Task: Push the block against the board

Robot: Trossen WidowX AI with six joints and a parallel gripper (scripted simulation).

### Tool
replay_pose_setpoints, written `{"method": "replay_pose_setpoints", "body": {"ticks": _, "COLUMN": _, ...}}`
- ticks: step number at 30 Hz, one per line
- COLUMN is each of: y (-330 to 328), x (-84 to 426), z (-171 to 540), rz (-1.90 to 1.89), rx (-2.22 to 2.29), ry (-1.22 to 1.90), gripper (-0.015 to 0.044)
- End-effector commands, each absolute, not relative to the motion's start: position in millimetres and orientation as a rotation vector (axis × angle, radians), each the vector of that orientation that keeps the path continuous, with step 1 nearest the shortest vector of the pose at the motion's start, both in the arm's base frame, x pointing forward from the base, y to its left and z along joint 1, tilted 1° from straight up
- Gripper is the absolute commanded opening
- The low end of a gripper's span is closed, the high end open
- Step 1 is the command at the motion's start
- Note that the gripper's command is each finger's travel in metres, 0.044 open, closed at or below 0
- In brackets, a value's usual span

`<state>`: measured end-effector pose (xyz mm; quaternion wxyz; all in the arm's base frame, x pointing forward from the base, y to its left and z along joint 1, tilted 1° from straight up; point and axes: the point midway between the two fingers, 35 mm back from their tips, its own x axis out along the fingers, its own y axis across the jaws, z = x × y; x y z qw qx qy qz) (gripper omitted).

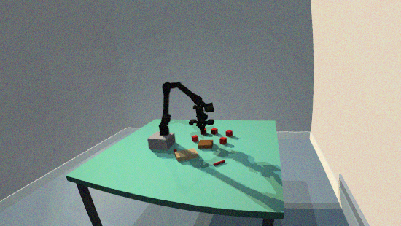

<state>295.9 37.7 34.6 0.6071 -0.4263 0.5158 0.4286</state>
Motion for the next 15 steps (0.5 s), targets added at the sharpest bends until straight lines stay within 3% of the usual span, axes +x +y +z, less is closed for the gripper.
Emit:
{"method": "replay_pose_setpoints", "body": {"ticks": 1, "y": 30.3, "x": 292.2, "z": 27.3, "rz": 1.085, "rx": -1.112, "ry": 1.195, "gripper": 0.0000}}
{"method": "replay_pose_setpoints", "body": {"ticks": 11, "y": 26.5, "x": 290.2, "z": 20.3, "rz": 1.143, "rx": -1.181, "ry": 1.193, "gripper": 0.0000}}
{"method": "replay_pose_setpoints", "body": {"ticks": 15, "y": 27.0, "x": 292.9, "z": -28.7, "rz": 1.144, "rx": -1.175, "ry": 1.195, "gripper": 0.0000}}
